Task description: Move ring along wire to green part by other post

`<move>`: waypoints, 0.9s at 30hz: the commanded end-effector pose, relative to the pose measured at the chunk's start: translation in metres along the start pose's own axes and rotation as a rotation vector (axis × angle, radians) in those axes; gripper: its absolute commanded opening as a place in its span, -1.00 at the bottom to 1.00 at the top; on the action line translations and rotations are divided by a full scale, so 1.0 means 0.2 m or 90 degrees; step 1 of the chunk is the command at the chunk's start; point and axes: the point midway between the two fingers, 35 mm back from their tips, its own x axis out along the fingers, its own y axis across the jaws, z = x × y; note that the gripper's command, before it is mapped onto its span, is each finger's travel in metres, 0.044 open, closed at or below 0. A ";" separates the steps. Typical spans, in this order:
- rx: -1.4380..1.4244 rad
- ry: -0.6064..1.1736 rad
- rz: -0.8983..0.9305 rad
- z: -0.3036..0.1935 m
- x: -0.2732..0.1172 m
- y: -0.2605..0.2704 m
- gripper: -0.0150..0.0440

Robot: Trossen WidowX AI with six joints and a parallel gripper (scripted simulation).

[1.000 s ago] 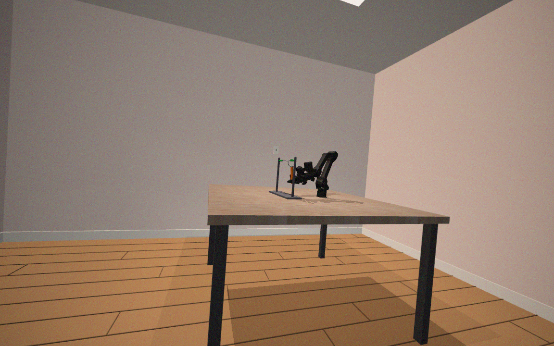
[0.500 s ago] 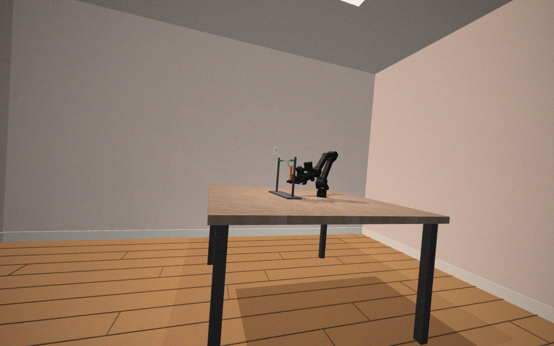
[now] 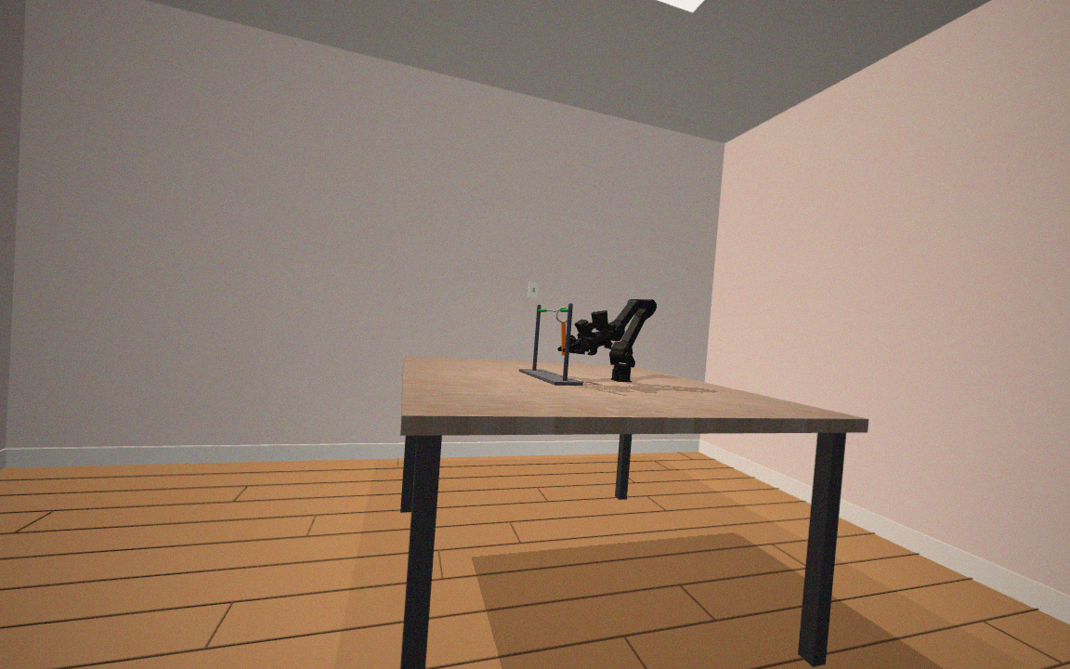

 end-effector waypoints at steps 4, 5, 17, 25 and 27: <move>0.003 -0.002 -0.001 0.00 -0.06 0.00 0.05; 0.003 -0.002 -0.001 0.00 -0.07 0.00 0.05; 0.003 -0.002 -0.002 -0.01 -0.15 -0.01 0.05; 0.003 -0.002 -0.002 -0.01 -0.15 -0.01 0.05; 0.003 -0.002 -0.002 -0.01 -0.15 -0.01 0.05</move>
